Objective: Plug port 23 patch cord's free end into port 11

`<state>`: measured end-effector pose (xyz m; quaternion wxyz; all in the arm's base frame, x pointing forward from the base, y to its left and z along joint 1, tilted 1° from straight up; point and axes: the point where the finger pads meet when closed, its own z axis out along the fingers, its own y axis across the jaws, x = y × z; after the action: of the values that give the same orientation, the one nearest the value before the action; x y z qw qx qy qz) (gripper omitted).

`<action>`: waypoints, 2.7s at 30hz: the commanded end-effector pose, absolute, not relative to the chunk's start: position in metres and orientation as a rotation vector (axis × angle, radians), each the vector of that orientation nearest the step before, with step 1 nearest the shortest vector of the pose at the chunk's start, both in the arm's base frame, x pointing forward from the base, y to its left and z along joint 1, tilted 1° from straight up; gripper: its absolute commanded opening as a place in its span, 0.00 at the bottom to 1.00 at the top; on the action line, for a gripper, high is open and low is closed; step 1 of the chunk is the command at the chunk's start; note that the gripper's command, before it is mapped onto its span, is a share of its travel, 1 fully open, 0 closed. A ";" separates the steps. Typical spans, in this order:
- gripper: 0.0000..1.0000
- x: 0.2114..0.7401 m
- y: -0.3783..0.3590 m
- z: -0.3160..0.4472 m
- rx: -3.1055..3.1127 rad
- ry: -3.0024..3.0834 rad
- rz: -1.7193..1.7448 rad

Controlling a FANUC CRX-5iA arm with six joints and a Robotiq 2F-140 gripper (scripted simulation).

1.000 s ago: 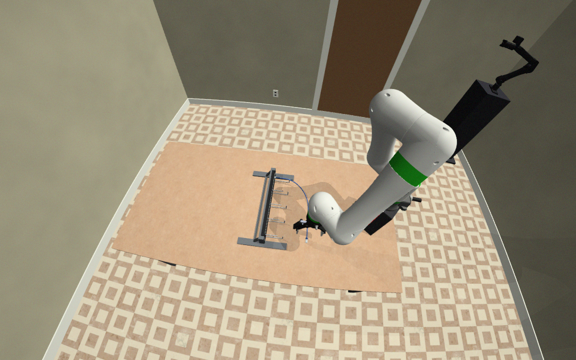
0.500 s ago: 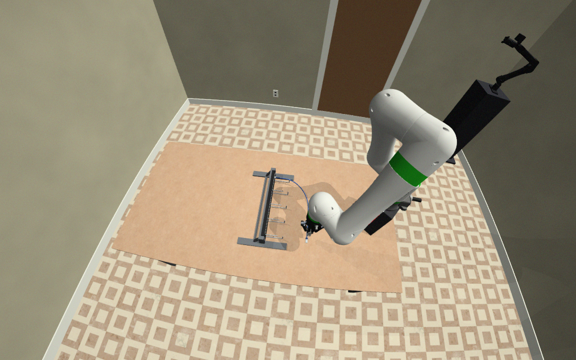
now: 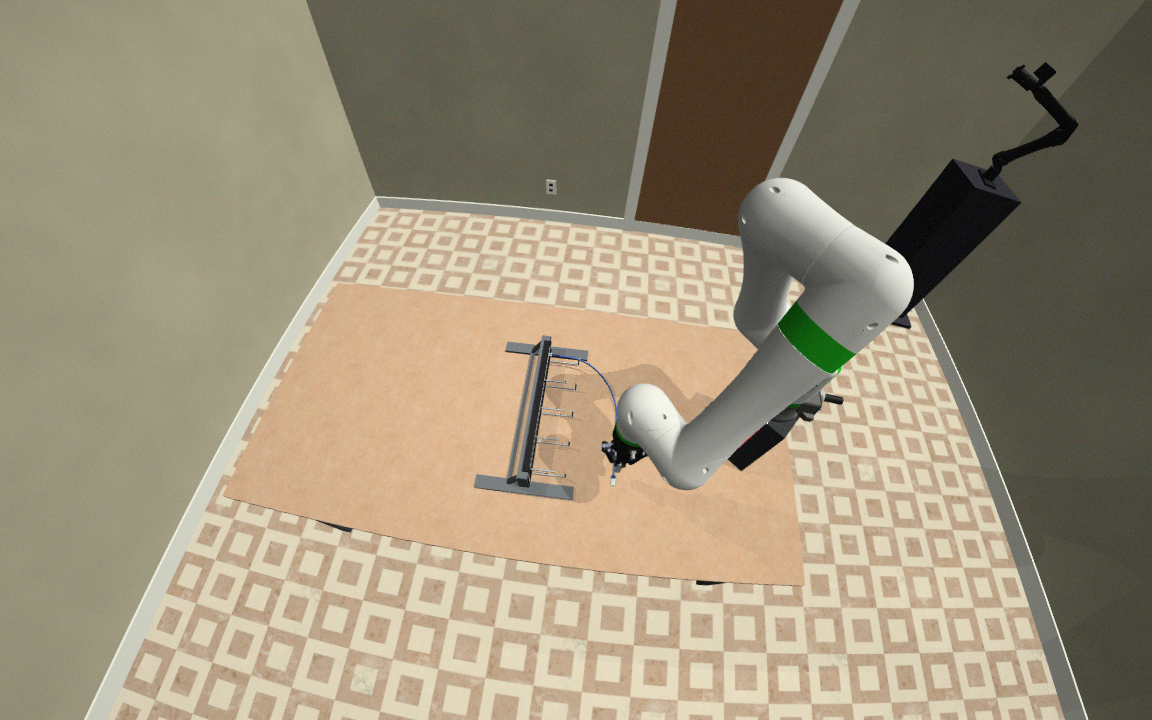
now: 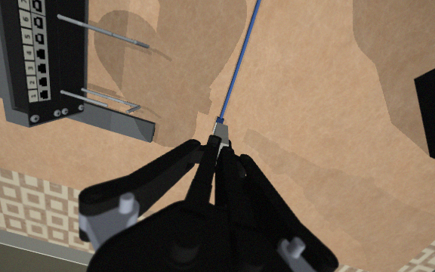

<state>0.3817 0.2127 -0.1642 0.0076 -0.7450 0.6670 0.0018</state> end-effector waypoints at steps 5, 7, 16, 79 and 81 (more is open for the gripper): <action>0.00 0.381 0.219 -0.165 -2.289 2.097 0.021; 0.00 0.381 0.236 -0.168 -2.170 2.132 0.063; 0.00 0.393 0.288 -0.164 -1.686 2.236 0.182; 0.00 0.568 0.205 -0.141 -0.107 2.170 0.073; 0.00 0.575 0.206 -0.146 -0.107 2.170 0.073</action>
<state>0.5597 0.2034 -0.1356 0.4648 -0.0434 0.8839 0.0293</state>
